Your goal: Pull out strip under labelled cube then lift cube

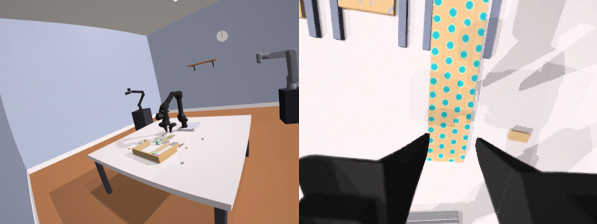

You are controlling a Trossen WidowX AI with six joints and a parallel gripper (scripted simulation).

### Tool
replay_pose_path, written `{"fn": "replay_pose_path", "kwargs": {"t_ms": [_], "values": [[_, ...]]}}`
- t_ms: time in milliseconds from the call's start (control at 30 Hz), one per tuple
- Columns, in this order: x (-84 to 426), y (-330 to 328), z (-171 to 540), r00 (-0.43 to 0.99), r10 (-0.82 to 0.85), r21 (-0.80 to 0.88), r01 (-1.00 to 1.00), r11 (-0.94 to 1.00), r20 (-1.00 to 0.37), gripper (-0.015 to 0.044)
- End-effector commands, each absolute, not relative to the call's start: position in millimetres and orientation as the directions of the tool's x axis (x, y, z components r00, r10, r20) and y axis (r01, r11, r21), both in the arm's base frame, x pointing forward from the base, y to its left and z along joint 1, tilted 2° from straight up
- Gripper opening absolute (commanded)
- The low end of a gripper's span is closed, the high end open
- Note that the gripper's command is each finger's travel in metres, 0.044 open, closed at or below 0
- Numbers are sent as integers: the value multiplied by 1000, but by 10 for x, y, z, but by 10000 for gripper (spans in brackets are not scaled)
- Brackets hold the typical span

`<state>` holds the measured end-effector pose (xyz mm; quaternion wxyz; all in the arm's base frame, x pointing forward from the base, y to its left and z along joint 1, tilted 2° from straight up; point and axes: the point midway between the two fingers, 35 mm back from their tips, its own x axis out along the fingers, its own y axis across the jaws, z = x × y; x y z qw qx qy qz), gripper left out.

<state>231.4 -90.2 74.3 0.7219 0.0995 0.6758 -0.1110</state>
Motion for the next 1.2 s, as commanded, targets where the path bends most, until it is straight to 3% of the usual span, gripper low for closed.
{"fn": "replay_pose_path", "kwargs": {"t_ms": [0,167,1167], "values": [[2454,-942,771,63,-23,-3,301,954,-998,315],[2645,-1004,814,65,-23,-3,301,954,-998,440],[3795,-1333,1065,77,-26,-2,301,954,-997,440]]}}
